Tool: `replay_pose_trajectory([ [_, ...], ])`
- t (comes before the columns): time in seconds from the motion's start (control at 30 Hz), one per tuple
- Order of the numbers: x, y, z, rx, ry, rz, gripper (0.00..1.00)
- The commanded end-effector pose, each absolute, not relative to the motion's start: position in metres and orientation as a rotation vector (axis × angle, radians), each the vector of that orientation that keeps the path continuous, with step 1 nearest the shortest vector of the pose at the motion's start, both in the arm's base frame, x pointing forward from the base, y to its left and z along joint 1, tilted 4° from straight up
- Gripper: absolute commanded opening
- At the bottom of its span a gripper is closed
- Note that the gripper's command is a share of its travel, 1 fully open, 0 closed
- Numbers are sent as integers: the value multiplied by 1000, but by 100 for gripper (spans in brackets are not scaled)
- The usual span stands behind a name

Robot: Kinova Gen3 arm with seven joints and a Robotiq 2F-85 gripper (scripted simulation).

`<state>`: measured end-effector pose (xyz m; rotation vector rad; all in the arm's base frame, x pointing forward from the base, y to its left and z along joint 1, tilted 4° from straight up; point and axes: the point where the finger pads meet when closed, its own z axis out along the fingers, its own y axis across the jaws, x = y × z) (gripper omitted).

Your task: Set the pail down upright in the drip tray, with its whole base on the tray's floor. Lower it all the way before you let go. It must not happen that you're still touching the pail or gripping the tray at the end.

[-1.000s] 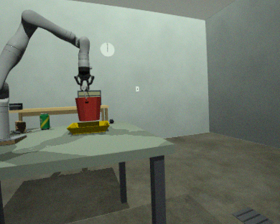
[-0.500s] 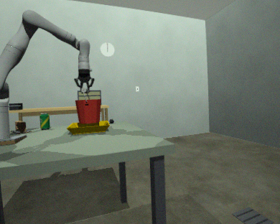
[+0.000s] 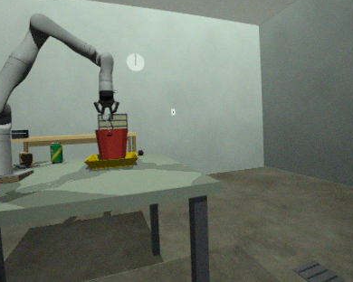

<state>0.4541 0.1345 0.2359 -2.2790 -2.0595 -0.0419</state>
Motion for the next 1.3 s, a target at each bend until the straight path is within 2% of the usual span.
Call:
replay_pose_trajectory([
  [0.0,454,135,234,-2278,-2059,-40,10],
  [1.27,453,137,204,-2278,-2059,-40,10],
])
